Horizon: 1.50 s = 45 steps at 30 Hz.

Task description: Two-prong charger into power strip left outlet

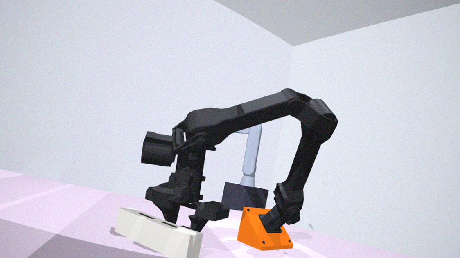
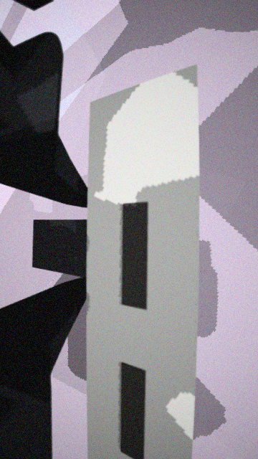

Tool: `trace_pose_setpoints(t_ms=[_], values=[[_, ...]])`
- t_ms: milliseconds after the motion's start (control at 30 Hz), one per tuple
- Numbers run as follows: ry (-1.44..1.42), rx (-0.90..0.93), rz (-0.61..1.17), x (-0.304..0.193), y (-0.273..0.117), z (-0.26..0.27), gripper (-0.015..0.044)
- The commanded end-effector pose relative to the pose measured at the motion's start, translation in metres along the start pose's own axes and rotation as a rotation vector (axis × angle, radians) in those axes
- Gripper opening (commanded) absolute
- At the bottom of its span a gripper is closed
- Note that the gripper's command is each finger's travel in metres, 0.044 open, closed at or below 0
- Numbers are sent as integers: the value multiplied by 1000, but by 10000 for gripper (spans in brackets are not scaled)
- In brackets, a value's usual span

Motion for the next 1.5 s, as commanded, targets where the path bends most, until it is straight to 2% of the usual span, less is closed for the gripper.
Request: trace_pose_setpoints(t_ms=[0, 100, 1467], values=[[-2, -1, -2, 0, 0, 0, 368], [-2, -1, -2, 0, 0, 0, 440], [-15, 0, -30, -17, 2, 1, 440]])
Point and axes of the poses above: the point midway between the two fingers, 35 mm back from their tips, its own y axis out along the fingers, its own z axis across the jaws, x = y × z, the point moved 10 cm from there along -y, back along the fingers, and after that the axes turned 8 degrees about -y, right-handed, at the moved point
